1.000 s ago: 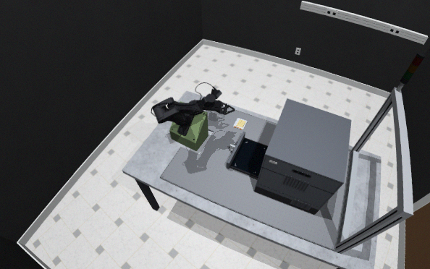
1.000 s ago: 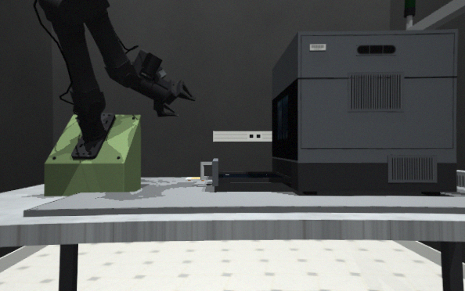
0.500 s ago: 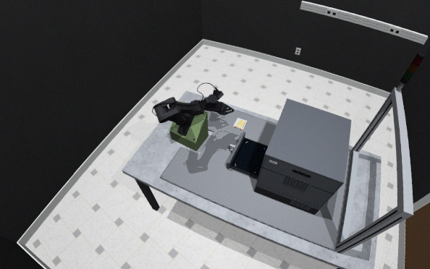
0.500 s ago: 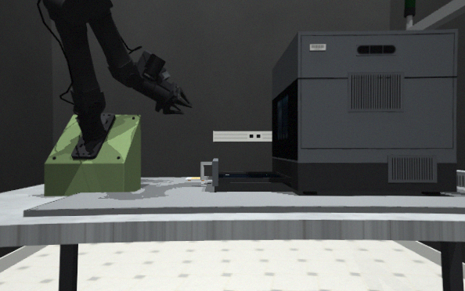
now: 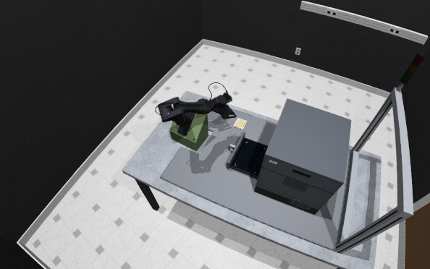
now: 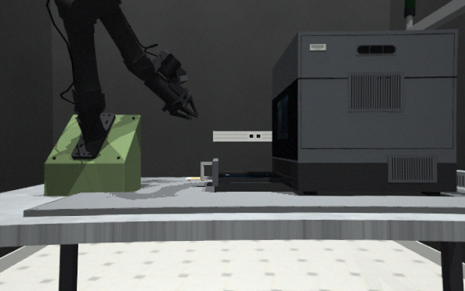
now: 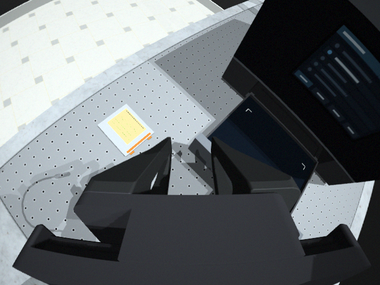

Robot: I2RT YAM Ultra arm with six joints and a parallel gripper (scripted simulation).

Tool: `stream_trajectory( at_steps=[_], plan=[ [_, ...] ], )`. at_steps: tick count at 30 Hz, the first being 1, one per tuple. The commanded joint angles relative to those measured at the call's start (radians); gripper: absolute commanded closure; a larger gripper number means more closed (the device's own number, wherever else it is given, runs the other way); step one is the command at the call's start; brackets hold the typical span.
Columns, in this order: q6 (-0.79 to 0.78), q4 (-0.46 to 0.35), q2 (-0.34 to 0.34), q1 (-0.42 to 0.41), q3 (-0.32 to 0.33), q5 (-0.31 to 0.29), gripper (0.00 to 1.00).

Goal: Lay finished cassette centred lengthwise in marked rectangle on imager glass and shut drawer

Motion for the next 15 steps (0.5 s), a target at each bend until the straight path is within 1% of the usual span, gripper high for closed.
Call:
stream_trajectory(
  at_steps=[1,3,10,11,13,15],
  plan=[
    [0.121,-0.14,0.023,-0.015,0.064,0.022,0.65],
    [0.166,-0.19,0.036,-0.037,0.089,0.03,0.65],
    [0.346,-0.389,0.086,-0.075,0.198,0.066,0.65],
    [0.351,-0.401,0.091,-0.076,0.207,0.065,0.65],
    [0.398,-0.455,0.1,-0.097,0.232,0.075,0.65],
    [0.398,-0.455,0.1,-0.097,0.232,0.075,0.65]
  ],
)
